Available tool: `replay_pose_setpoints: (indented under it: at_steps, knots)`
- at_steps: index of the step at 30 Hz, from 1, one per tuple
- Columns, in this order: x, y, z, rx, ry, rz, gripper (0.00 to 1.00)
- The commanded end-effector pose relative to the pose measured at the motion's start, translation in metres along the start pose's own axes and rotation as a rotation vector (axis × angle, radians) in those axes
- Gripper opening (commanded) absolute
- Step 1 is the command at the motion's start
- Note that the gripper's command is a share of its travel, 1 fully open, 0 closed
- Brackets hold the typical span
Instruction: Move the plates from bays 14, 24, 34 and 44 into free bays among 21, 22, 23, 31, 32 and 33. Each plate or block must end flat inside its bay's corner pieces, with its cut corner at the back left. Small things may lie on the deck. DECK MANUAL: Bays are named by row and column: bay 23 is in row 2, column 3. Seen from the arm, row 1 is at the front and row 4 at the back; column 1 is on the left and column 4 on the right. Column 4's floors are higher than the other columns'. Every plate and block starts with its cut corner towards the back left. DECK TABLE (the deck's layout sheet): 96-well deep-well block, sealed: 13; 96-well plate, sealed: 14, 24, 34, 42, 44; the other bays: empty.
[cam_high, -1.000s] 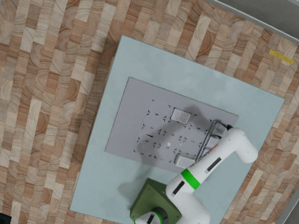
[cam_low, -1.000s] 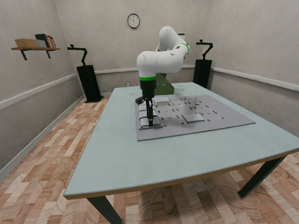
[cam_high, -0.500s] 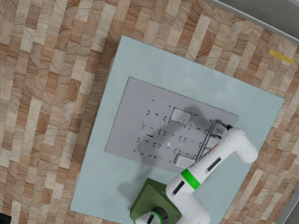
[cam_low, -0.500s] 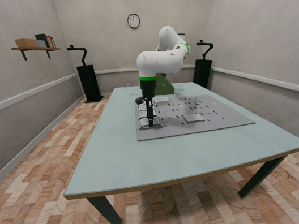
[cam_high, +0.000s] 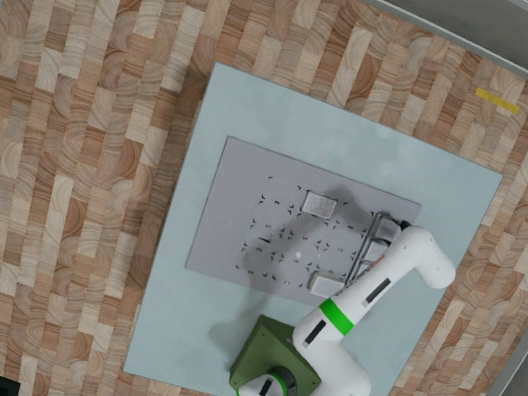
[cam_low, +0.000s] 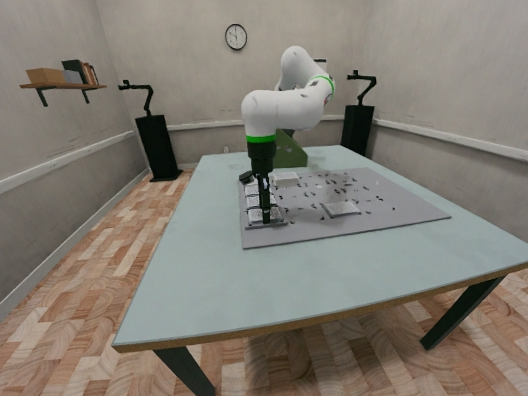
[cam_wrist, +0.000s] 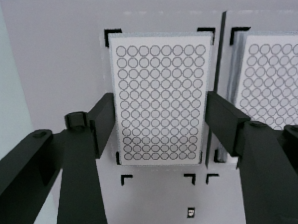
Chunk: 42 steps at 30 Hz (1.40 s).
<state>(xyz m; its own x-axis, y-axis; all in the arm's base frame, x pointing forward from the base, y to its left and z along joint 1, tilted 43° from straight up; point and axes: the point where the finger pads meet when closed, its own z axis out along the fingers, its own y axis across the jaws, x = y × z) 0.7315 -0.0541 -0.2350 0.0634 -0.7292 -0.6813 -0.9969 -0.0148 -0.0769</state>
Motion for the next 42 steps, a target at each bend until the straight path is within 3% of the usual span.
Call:
replay_pose_setpoints:
  at_steps: [1,42]
  knots:
    - [0.000,-0.001,-0.003,0.002,0.002,0.000,0.10]
    - [0.000,-0.001,-0.021,0.002,0.002,0.000,0.10]
